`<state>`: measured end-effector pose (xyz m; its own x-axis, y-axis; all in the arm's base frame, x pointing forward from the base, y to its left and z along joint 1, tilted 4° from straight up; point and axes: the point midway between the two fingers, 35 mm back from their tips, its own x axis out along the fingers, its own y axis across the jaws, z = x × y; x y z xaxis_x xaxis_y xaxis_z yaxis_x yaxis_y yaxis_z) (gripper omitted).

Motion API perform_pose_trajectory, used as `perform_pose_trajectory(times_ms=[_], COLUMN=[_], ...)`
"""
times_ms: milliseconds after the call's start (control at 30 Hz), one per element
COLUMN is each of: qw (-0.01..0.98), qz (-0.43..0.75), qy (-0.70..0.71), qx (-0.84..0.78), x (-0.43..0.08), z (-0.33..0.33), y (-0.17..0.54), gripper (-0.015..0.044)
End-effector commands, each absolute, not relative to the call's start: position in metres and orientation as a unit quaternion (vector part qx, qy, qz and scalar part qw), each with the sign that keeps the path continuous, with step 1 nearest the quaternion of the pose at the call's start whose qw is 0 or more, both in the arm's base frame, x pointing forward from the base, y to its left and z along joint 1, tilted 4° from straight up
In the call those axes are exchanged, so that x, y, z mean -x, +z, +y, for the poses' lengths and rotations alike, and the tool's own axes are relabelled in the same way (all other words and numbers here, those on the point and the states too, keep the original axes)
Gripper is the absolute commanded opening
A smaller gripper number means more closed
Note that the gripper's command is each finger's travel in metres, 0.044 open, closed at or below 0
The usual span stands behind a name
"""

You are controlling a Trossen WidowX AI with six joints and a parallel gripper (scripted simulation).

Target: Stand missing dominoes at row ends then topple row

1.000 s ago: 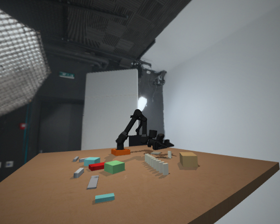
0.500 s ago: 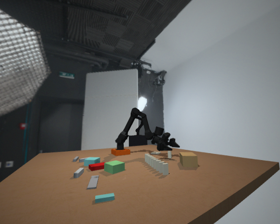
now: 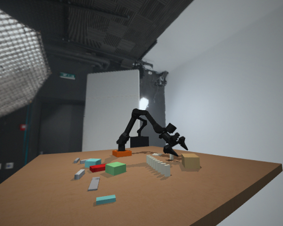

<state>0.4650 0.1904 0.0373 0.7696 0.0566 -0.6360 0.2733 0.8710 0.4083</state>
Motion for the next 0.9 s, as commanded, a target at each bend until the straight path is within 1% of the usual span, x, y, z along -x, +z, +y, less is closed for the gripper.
perform_pose_trajectory(times_ms=[0, 367, 533, 867], qw=[0.747, 0.568, 0.499, 0.496], qz=[0.471, 0.521, 0.532, 0.532], qy=[-0.213, -0.387, -0.471, -0.474], qx=[-0.418, -0.506, -0.496, -0.496], x=[-0.461, -0.425, -0.395, -0.394], z=[0.189, 0.193, 0.189, 0.189], y=[0.057, 0.088, 0.099, 0.100], gripper=[0.0440, 0.0440, 0.0440, 0.0440])
